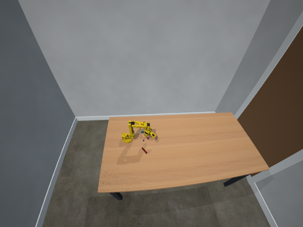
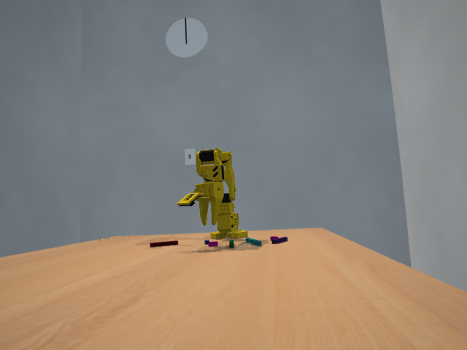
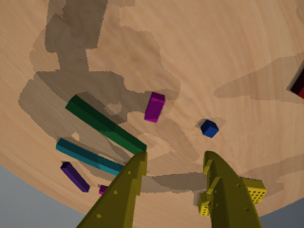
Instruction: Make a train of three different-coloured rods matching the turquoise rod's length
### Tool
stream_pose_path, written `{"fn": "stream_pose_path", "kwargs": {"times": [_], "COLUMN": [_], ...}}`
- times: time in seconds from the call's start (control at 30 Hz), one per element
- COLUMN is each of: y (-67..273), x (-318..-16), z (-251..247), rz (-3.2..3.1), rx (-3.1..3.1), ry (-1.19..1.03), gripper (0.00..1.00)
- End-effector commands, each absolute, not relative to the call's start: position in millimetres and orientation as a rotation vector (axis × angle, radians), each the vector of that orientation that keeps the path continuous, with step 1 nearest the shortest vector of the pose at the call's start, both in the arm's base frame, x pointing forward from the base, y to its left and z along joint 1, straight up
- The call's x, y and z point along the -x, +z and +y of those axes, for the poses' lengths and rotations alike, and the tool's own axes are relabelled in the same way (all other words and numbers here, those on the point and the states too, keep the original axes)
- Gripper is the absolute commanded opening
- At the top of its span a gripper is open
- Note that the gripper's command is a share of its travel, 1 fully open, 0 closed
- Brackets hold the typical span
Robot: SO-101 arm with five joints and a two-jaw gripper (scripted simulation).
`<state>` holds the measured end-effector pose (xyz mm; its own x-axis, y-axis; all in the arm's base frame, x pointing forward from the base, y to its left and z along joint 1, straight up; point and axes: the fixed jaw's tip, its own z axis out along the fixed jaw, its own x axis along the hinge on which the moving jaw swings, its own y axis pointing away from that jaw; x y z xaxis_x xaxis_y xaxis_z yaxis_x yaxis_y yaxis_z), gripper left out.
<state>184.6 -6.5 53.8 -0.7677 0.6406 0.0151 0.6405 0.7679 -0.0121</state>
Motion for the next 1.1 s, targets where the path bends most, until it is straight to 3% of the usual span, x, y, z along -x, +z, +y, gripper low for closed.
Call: {"fn": "stream_pose_path", "kwargs": {"times": [0.0,1.07], "y": [65.6,65.2], "x": [-194.1,-198.5], "z": [-5.7,-4.7], "rz": [-2.969,-2.812], "rx": [1.174,1.507], "ry": [-0.027,-0.037], "gripper": [0.19,0.19]}}
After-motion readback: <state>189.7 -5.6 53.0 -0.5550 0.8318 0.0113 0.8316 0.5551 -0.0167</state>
